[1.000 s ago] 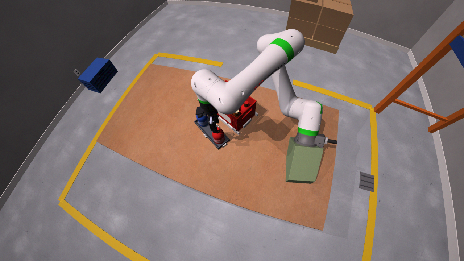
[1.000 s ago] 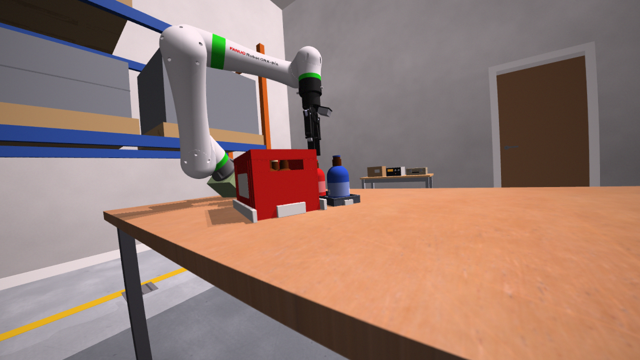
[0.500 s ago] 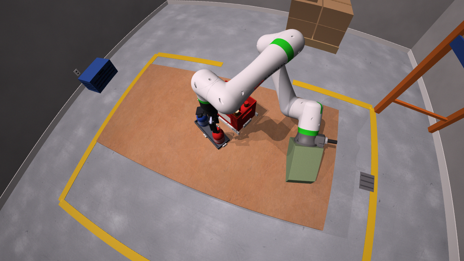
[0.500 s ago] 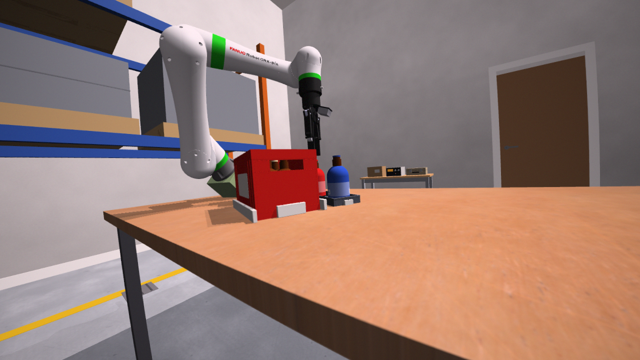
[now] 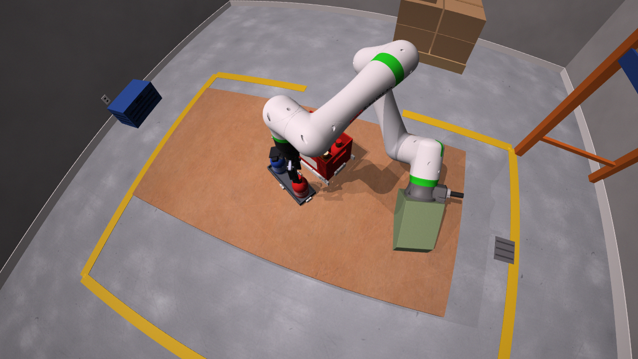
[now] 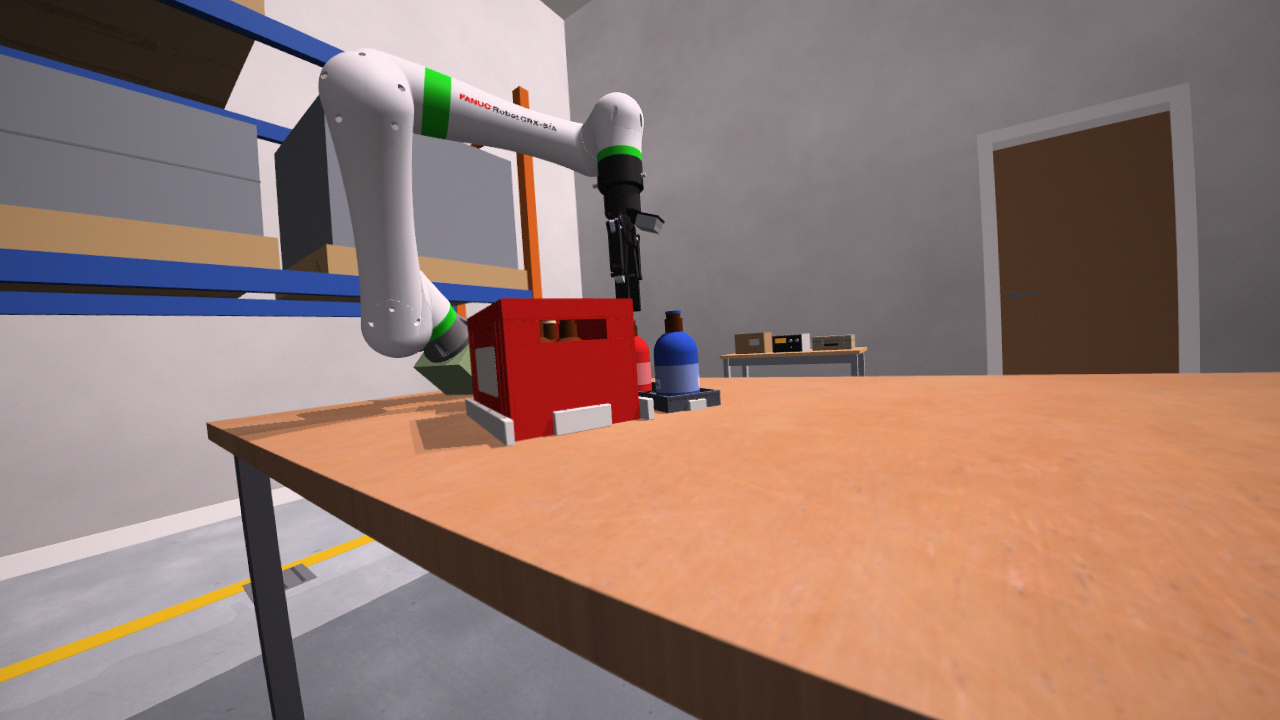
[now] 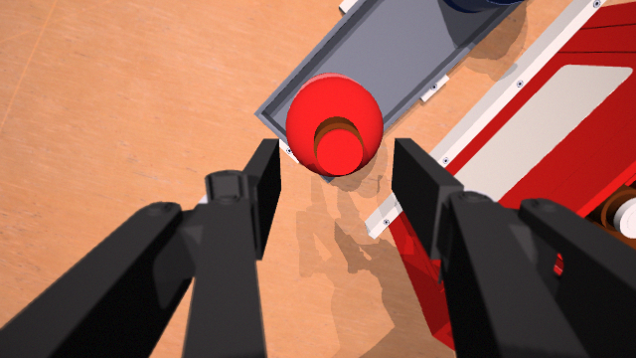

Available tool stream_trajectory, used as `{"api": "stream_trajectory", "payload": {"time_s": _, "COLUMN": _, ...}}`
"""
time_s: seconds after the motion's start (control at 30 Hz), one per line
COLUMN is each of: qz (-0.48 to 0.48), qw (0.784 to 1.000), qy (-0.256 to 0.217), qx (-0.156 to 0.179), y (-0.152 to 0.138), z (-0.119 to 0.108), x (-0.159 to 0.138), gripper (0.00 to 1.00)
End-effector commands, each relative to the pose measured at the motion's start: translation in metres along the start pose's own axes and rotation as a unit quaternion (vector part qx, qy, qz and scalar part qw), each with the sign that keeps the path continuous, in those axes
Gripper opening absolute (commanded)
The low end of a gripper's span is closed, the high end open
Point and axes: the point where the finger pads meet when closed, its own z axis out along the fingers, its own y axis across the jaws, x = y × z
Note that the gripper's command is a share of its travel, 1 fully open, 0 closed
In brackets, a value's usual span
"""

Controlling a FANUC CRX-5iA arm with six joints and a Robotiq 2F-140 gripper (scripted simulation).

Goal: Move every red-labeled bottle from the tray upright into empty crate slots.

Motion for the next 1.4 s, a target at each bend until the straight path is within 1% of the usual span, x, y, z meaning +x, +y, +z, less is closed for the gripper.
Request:
{"api": "stream_trajectory", "payload": {"time_s": 0.0, "qz": 0.000, "qw": 1.000, "qy": 0.001, "qx": 0.000, "y": 0.000, "z": -0.001, "x": 0.001, "gripper": 0.44}}
{"api": "stream_trajectory", "payload": {"time_s": 0.47, "qz": 0.000, "qw": 1.000, "qy": 0.001, "qx": 0.000, "y": 0.000, "z": 0.000, "x": 0.001, "gripper": 0.44}}
{"api": "stream_trajectory", "payload": {"time_s": 0.87, "qz": 0.000, "qw": 1.000, "qy": 0.001, "qx": 0.000, "y": 0.000, "z": 0.006, "x": 0.001, "gripper": 0.44}}
{"api": "stream_trajectory", "payload": {"time_s": 1.37, "qz": 0.000, "qw": 1.000, "qy": 0.001, "qx": 0.000, "y": 0.000, "z": 0.026, "x": 0.001, "gripper": 0.44}}
